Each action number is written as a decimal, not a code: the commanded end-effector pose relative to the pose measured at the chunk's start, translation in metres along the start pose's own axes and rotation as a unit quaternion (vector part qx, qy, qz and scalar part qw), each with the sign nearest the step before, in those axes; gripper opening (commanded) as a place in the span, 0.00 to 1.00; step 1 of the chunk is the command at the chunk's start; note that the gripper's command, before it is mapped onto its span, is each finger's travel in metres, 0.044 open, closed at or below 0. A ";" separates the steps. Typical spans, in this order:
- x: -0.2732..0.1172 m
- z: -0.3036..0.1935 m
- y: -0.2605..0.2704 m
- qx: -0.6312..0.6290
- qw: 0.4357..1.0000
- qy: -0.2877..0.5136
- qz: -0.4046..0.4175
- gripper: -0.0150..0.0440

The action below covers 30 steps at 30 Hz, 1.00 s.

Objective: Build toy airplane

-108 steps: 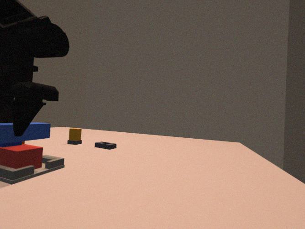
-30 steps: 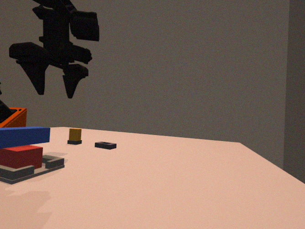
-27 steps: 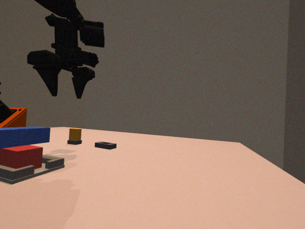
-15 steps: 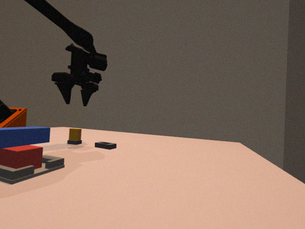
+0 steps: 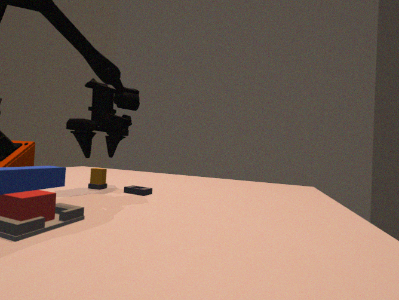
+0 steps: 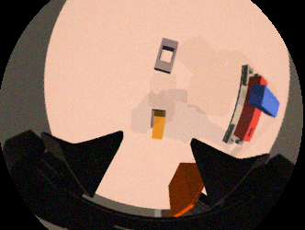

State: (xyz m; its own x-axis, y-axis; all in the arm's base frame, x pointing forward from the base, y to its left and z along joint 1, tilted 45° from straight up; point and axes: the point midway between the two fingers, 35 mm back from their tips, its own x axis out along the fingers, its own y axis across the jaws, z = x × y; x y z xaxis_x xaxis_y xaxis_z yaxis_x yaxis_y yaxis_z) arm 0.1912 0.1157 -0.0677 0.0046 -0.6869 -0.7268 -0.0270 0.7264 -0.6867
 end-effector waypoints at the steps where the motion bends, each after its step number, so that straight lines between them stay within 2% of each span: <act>1: 0.016 -0.001 -0.001 -0.003 1.000 0.000 -0.005 1.00; 30: 0.055 0.000 -0.001 -0.003 1.000 0.000 -0.005 1.00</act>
State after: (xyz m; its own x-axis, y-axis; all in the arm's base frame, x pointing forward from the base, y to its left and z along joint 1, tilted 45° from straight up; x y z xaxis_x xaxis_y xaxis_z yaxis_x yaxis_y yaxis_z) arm 0.1940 0.0835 -0.1015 0.0088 -0.6843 -0.7291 -0.0213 0.7288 -0.6843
